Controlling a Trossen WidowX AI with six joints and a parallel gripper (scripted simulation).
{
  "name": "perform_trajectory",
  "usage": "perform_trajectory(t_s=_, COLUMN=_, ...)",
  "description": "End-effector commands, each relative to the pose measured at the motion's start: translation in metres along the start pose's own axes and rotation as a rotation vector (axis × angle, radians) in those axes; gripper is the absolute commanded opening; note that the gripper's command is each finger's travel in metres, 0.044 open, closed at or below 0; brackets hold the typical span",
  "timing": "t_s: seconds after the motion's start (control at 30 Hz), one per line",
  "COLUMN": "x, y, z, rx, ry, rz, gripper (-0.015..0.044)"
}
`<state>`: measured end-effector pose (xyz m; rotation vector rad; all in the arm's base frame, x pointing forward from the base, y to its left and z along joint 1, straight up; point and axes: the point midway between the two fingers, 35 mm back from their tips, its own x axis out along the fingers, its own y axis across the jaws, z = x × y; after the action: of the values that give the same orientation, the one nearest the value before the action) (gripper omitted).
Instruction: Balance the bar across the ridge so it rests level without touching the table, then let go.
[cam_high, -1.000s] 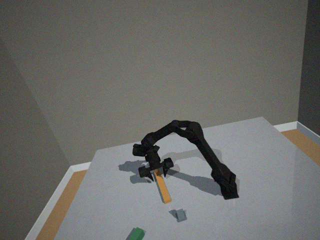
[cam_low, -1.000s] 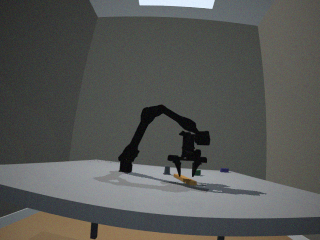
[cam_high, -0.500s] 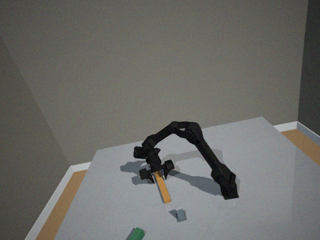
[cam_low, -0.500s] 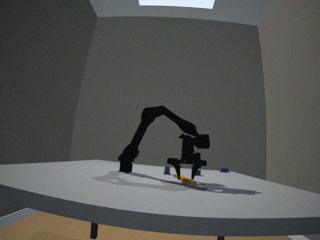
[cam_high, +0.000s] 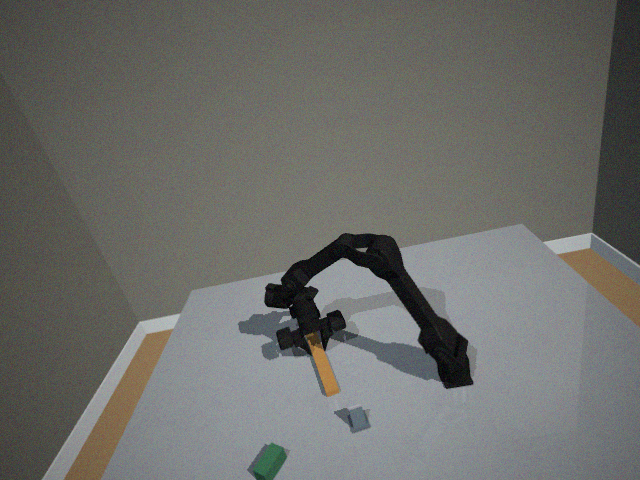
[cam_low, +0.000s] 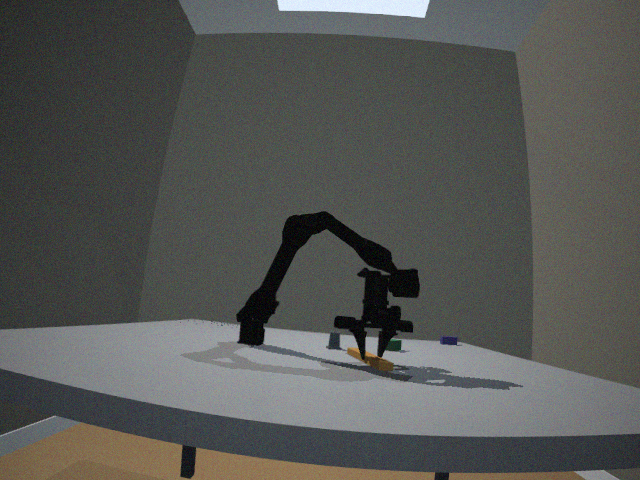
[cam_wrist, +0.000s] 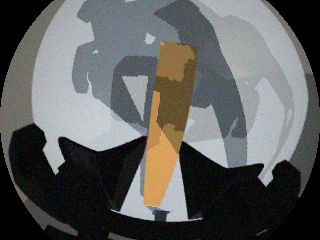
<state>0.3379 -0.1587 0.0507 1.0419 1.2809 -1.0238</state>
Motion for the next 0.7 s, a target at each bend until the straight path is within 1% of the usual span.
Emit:
perform_trajectory(t_s=0.0, x=0.000, y=0.000, z=0.000, rx=0.000, ry=0.000, rz=0.001, gripper=0.0118)
perform_trajectory(t_s=0.17, x=0.000, y=0.000, z=0.000, rx=0.000, ry=0.000, rz=0.001, gripper=0.0085)
perform_trajectory(t_s=0.27, x=-0.004, y=0.001, z=0.000, rx=0.000, ry=0.000, rz=0.001, gripper=0.0006)
perform_trajectory(t_s=0.67, x=-0.034, y=0.003, z=0.003, rx=-0.002, ry=-0.001, rz=0.000, gripper=0.0000)
